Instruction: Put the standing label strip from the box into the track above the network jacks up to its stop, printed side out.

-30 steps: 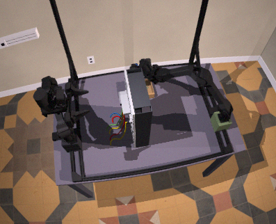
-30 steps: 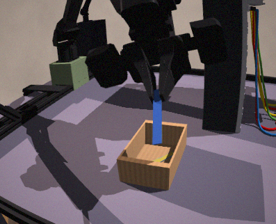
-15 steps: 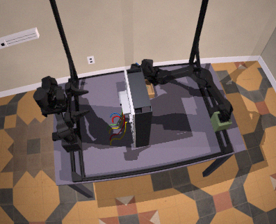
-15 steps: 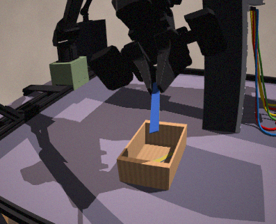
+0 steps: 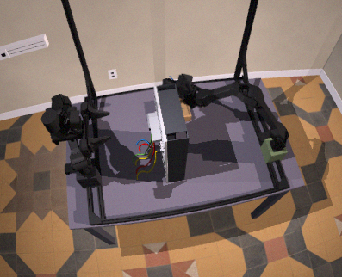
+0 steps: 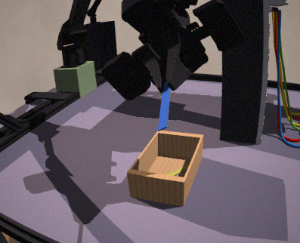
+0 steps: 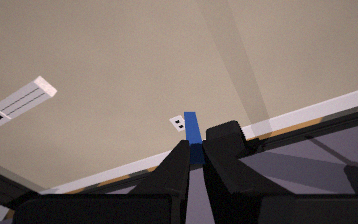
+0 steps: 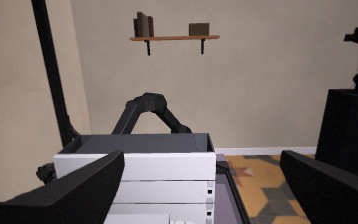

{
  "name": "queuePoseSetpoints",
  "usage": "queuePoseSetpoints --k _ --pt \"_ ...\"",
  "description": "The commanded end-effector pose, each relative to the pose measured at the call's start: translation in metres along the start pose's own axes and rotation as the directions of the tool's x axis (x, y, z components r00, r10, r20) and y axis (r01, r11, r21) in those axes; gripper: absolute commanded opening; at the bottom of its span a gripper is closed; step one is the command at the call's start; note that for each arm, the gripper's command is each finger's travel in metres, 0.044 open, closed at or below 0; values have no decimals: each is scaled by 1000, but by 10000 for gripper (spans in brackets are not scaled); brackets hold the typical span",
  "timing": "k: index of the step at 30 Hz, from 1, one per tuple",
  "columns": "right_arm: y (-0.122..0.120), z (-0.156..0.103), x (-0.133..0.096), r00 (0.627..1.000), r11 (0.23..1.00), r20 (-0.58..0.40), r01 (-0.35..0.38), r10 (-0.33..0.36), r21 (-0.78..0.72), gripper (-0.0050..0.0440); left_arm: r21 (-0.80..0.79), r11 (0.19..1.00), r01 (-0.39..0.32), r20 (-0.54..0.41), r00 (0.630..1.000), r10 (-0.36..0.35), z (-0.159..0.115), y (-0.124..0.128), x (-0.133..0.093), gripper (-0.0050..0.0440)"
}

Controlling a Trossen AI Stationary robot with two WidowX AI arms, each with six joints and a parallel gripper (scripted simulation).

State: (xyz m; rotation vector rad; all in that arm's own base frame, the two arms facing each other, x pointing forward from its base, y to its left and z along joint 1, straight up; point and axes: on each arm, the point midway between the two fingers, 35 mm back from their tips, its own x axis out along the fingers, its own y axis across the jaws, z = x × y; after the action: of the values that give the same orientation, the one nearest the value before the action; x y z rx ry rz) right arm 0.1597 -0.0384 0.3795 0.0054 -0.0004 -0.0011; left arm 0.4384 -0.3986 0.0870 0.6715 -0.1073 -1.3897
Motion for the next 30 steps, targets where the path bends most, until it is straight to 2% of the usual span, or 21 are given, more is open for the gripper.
queuePoseSetpoints --k 1,30 --pt "1 3 0 1000 1000 2 -1 1 -9 440 66 997 -29 40 999 26 20 12 -10 -50" --pt "1 3 0 1000 1000 2 -1 1 -9 440 318 945 -77 150 988 30 27 8 -26 -50"
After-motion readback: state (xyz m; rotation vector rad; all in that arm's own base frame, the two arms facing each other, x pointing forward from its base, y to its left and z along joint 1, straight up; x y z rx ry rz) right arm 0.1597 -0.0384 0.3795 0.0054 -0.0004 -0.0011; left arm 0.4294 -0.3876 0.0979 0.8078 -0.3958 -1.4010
